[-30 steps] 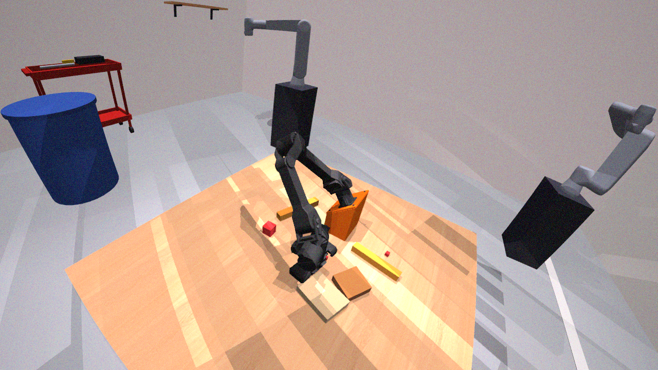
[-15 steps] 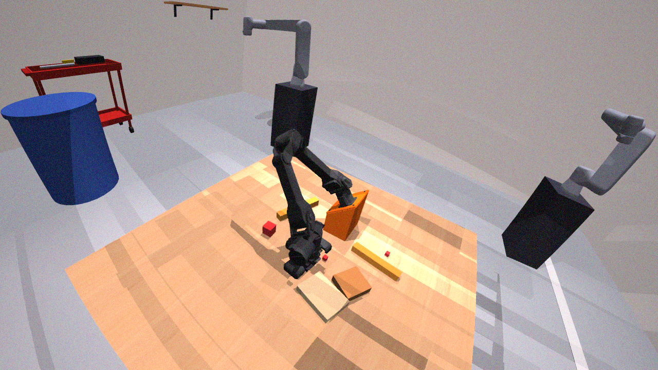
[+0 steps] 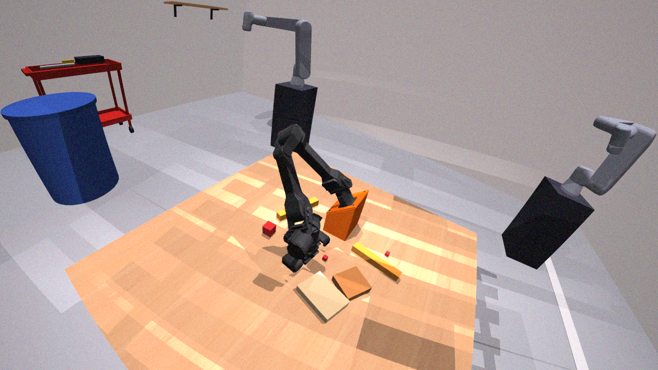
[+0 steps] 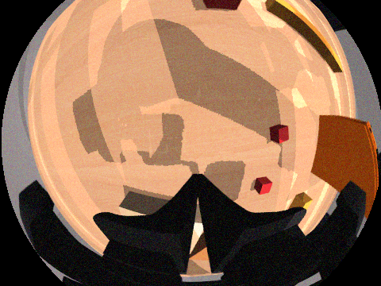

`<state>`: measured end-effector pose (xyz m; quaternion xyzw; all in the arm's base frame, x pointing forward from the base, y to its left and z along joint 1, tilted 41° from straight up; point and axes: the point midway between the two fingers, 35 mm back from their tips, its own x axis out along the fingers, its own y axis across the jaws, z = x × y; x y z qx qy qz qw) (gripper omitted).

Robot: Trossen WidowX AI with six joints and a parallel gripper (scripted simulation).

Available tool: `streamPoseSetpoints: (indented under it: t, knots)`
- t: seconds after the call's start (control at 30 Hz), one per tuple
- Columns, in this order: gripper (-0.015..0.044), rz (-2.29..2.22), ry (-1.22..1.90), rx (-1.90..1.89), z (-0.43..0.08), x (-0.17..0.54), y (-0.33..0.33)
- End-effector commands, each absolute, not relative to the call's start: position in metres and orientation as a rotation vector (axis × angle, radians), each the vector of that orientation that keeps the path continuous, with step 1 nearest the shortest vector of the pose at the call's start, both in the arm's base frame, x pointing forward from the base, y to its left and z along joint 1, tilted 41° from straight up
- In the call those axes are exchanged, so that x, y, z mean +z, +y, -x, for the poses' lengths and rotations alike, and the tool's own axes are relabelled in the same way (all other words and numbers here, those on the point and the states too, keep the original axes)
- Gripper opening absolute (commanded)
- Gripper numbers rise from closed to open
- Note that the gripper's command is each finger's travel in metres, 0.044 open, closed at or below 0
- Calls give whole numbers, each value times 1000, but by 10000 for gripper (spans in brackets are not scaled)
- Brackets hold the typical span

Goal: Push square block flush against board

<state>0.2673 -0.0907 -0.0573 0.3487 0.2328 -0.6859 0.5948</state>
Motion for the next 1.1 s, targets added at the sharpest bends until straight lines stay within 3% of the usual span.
streamPoseSetpoints:
  t: [0.0, 0.2, 1.07]
  knots:
    - [0, -825, 526, -1576, -273, -31, -68]
    - [0, -808, 544, -1567, -275, -31, -67]
    - [0, -134, 1129, -1125, -328, -61, -24]
